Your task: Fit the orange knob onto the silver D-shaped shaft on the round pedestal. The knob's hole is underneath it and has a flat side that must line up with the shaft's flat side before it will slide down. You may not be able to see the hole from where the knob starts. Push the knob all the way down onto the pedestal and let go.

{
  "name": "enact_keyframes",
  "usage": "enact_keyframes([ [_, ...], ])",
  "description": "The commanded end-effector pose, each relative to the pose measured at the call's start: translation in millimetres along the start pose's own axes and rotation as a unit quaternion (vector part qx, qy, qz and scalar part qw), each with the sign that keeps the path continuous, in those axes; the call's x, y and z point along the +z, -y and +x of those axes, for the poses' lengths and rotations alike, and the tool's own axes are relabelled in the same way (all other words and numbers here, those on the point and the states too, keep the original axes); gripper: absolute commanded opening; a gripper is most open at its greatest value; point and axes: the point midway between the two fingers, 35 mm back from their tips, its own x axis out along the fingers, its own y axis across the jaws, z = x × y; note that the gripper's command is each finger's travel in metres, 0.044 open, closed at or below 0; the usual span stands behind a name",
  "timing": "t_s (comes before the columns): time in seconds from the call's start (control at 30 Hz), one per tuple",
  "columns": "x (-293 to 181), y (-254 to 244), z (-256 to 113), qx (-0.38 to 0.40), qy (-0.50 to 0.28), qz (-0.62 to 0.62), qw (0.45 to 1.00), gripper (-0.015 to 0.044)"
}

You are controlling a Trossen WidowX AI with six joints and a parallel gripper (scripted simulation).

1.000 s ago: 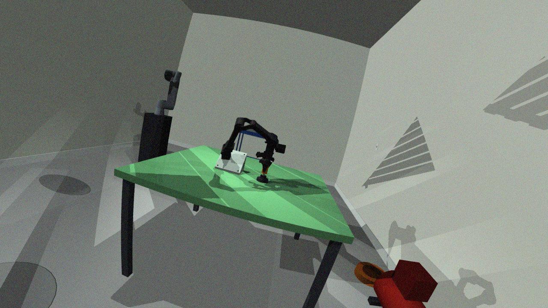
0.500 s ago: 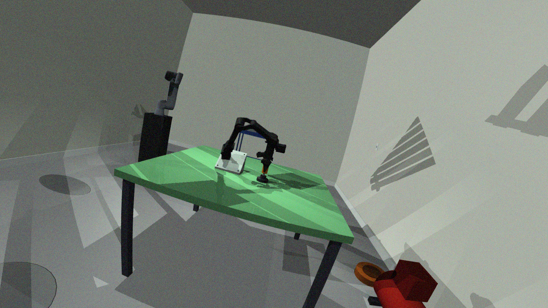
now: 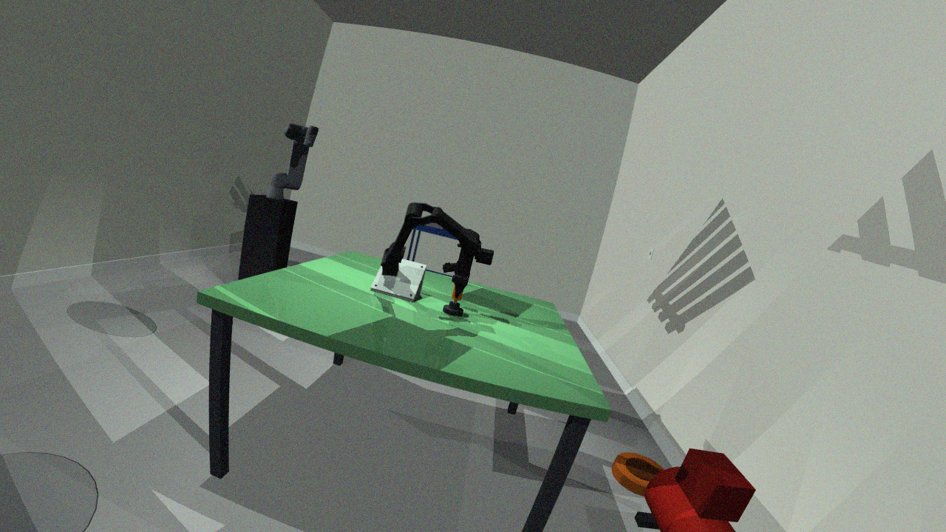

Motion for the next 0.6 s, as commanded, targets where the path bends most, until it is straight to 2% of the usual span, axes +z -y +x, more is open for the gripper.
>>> enact_keyframes([
  [0.0,1.9,0.5,0.6,0.001,0.000,-0.004,1.000,0.0000],
  [0.57,-0.4,0.1,2.1,0.001,0.000,-0.004,1.000,0.0000],
])
